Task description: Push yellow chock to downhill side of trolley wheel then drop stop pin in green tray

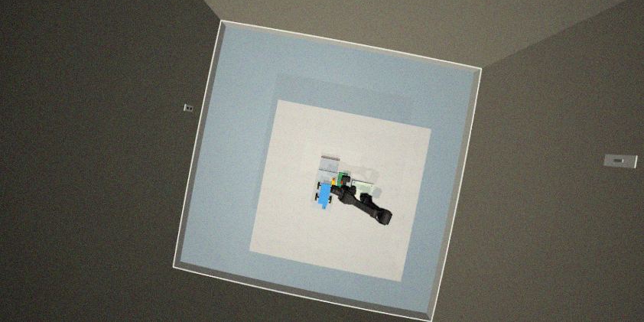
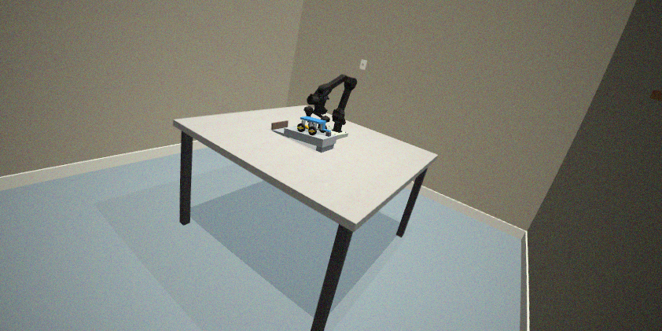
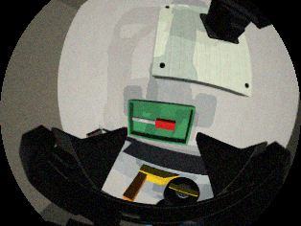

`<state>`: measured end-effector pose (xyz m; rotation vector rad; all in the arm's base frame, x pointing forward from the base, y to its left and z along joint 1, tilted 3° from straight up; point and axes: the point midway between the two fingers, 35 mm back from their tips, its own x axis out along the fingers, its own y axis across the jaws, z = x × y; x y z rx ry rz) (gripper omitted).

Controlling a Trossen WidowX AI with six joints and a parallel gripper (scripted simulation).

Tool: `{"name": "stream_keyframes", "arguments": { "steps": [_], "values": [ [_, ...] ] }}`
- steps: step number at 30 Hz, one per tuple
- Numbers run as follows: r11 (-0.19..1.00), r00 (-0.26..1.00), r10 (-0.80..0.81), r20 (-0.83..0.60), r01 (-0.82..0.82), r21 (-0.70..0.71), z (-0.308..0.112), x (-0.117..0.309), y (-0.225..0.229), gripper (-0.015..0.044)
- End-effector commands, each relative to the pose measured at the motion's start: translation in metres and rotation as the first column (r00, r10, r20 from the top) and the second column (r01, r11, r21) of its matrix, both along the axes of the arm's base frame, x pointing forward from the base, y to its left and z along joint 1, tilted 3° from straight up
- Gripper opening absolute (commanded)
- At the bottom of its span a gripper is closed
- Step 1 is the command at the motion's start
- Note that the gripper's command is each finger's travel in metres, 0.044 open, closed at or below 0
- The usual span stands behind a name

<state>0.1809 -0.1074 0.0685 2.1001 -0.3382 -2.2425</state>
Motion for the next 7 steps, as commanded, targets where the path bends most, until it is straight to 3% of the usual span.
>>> {"name": "stream_keyframes", "arguments": {
  "steps": [1, 7],
  "values": [
    [1.0, 1.0, -0.005, 0.018, 0.005, -0.011, 0.015, 0.002, -0.001, 0.044],
    [1.0, 1.0, -0.005, 0.018, 0.005, -0.011, 0.031, 0.003, -0.001, 0.044]
  ]
}}
